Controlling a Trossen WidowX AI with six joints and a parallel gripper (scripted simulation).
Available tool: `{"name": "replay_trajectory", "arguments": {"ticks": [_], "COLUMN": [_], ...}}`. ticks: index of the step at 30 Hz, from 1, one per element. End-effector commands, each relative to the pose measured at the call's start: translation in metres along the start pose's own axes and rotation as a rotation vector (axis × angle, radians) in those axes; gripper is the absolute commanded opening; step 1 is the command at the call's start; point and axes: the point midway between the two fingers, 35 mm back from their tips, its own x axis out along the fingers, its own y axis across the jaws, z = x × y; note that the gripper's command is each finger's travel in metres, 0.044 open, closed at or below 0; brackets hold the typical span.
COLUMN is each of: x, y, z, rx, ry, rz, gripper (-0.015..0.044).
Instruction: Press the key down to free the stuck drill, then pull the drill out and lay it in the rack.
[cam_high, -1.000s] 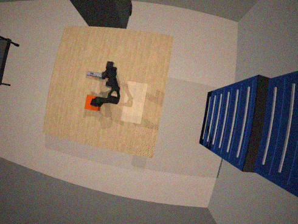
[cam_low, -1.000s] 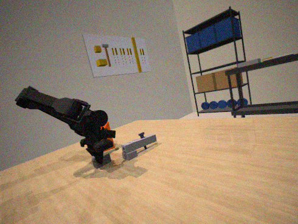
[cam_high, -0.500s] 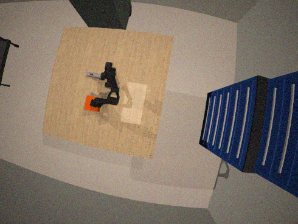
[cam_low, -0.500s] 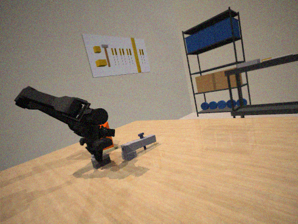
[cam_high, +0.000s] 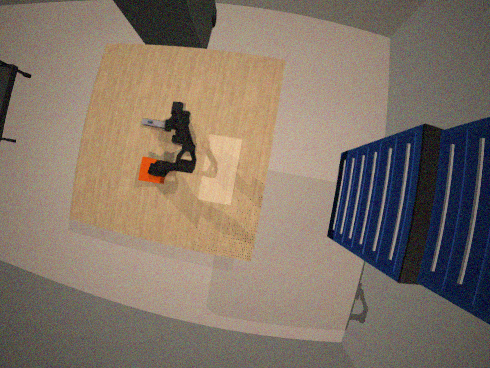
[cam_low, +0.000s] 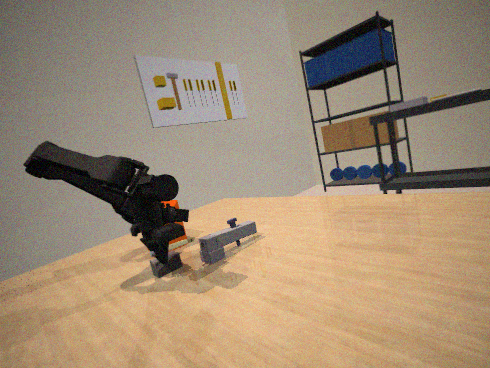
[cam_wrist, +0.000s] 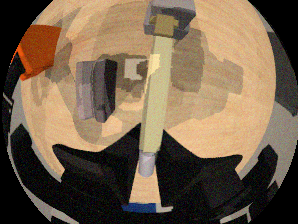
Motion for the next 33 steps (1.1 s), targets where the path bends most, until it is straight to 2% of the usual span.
{"name": "replay_trajectory", "arguments": {"ticks": [1, 33], "x": [-0.003, -0.015], "y": [-0.001, 0.000], "z": [-0.001, -0.001], "rx": [0.005, 0.005], "ry": [0.002, 0.001], "rz": [-0.004, -0.003], "gripper": [0.0000, 0.0000]}}
